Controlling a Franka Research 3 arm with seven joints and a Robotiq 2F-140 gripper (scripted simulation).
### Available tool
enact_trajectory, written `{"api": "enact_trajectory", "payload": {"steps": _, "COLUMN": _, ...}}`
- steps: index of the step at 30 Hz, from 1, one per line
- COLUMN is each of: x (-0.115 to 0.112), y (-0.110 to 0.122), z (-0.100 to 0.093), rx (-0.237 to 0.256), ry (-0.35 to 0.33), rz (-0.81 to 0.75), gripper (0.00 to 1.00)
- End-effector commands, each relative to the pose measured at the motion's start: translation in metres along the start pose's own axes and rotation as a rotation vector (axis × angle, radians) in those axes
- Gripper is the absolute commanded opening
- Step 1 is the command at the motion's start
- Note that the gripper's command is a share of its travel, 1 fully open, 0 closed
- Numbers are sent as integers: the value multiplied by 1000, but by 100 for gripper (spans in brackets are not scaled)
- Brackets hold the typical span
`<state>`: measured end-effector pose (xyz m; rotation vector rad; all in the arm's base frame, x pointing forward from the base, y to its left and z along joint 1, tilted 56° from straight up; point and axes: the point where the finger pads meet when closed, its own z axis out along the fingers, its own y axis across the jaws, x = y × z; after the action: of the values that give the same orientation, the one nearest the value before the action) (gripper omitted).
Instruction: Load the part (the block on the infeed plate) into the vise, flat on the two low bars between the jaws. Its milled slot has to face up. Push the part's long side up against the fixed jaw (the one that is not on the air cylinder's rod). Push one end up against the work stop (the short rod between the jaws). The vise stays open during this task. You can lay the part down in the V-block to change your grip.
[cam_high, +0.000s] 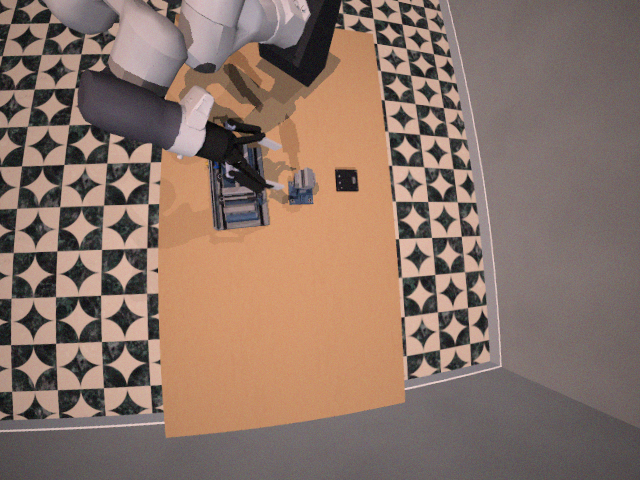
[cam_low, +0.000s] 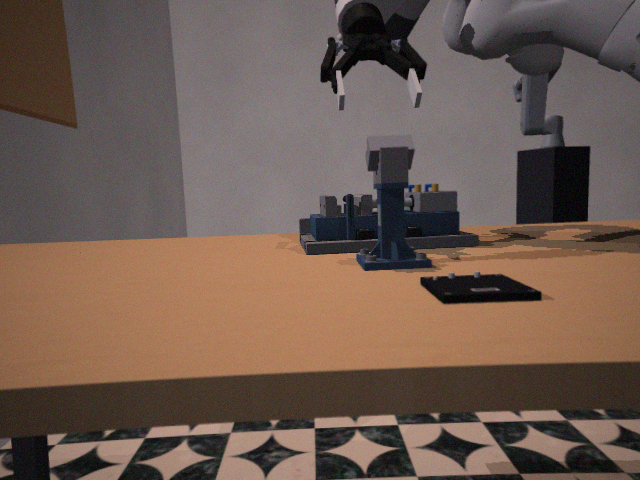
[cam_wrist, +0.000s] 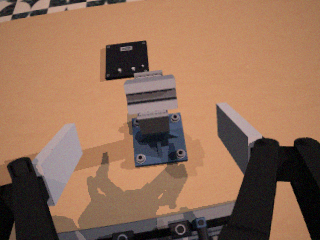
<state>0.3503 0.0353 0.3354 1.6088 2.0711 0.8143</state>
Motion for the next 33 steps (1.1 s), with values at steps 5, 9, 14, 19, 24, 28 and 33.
{"api": "enact_trajectory", "payload": {"steps": 5, "x": 0, "y": 3, "z": 7, "rx": -9, "ry": -1, "rz": 8, "gripper": 76}}
{"api": "enact_trajectory", "payload": {"steps": 9, "x": 0, "y": 3, "z": 12, "rx": -9, "ry": -1, "rz": 8, "gripper": 76}}
{"api": "enact_trajectory", "payload": {"steps": 14, "x": 0, "y": 3, "z": 19, "rx": -9, "ry": -1, "rz": 8, "gripper": 76}}
{"api": "enact_trajectory", "payload": {"steps": 19, "x": 0, "y": 3, "z": 25, "rx": -9, "ry": -1, "rz": 8, "gripper": 76}}
{"api": "enact_trajectory", "payload": {"steps": 24, "x": 0, "y": 3, "z": 29, "rx": -9, "ry": -1, "rz": 8, "gripper": 76}}
{"api": "enact_trajectory", "payload": {"steps": 28, "x": 0, "y": 3, "z": 34, "rx": -9, "ry": -1, "rz": 8, "gripper": 76}}
{"api": "enact_trajectory", "payload": {"steps": 33, "x": 0, "y": 3, "z": 40, "rx": -9, "ry": -1, "rz": 8, "gripper": 76}}
